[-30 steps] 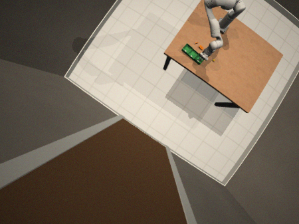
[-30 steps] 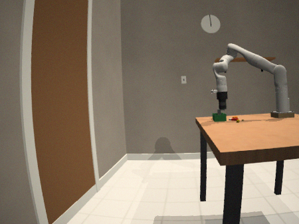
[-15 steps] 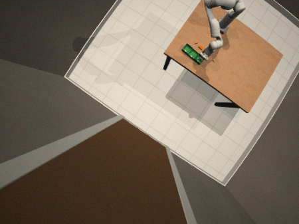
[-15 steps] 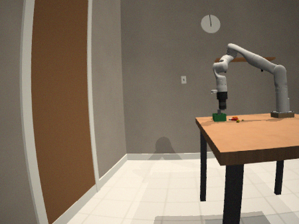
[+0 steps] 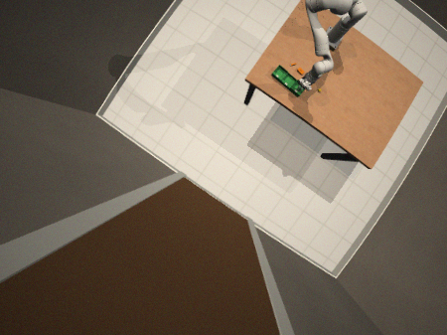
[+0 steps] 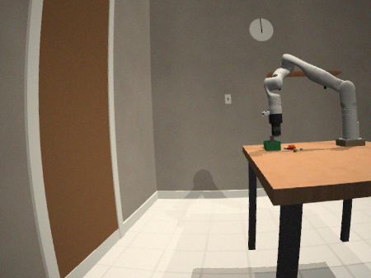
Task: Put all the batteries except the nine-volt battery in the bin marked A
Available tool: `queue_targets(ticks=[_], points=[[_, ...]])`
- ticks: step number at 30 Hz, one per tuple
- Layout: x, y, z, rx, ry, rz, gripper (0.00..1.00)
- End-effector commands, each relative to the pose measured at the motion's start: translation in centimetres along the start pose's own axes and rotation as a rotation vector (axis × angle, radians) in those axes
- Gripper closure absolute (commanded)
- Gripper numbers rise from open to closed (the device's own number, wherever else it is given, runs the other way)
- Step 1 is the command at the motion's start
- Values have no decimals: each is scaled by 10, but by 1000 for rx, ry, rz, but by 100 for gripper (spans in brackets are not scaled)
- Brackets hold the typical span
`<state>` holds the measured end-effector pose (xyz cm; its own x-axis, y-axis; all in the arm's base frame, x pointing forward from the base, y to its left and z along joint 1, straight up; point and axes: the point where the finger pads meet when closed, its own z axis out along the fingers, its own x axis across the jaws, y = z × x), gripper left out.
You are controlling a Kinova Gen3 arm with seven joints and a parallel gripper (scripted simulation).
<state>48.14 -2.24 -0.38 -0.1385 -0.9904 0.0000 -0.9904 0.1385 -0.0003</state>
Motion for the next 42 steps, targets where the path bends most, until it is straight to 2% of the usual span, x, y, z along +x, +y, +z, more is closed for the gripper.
queue_targets(ticks=[1, 22, 30, 36, 42], points=[[0, -1, -3, 2, 0, 0, 69], [0, -1, -29, 2, 0, 0, 69], [0, -1, -60, 2, 0, 0, 69], [0, -1, -60, 2, 0, 0, 69], [0, 0, -110, 2, 0, 0, 69]])
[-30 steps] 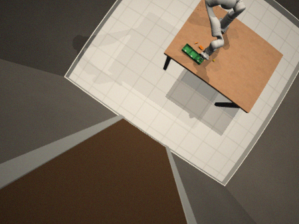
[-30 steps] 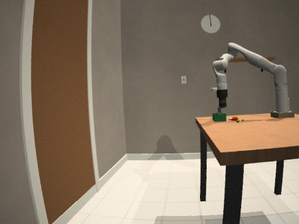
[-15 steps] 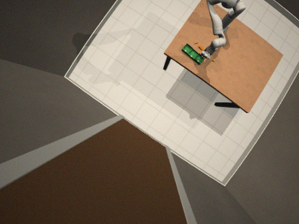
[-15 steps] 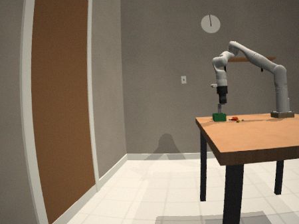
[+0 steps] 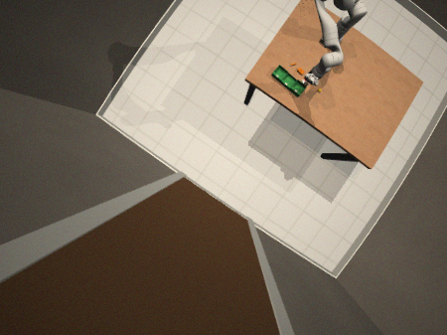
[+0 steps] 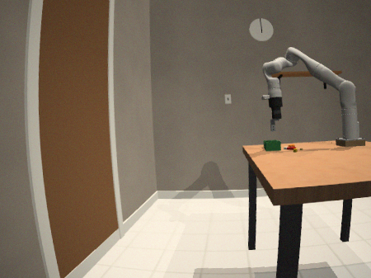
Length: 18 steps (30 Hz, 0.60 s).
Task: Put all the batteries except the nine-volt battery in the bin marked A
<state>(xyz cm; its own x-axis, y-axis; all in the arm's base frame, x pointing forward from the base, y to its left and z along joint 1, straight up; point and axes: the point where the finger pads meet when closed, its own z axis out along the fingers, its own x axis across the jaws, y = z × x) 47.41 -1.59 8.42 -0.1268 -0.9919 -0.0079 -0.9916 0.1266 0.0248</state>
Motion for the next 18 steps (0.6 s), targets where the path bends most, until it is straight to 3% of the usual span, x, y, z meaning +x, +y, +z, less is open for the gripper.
queue_targets(ticks=[1, 5, 7, 11, 18], points=[[5, -8, -31, 27, 8, 12, 69], [5, -7, -64, 27, 8, 12, 69], [5, -7, -64, 27, 8, 12, 69], [5, -6, -97, 27, 8, 12, 69], [5, -6, -98, 27, 8, 12, 69]])
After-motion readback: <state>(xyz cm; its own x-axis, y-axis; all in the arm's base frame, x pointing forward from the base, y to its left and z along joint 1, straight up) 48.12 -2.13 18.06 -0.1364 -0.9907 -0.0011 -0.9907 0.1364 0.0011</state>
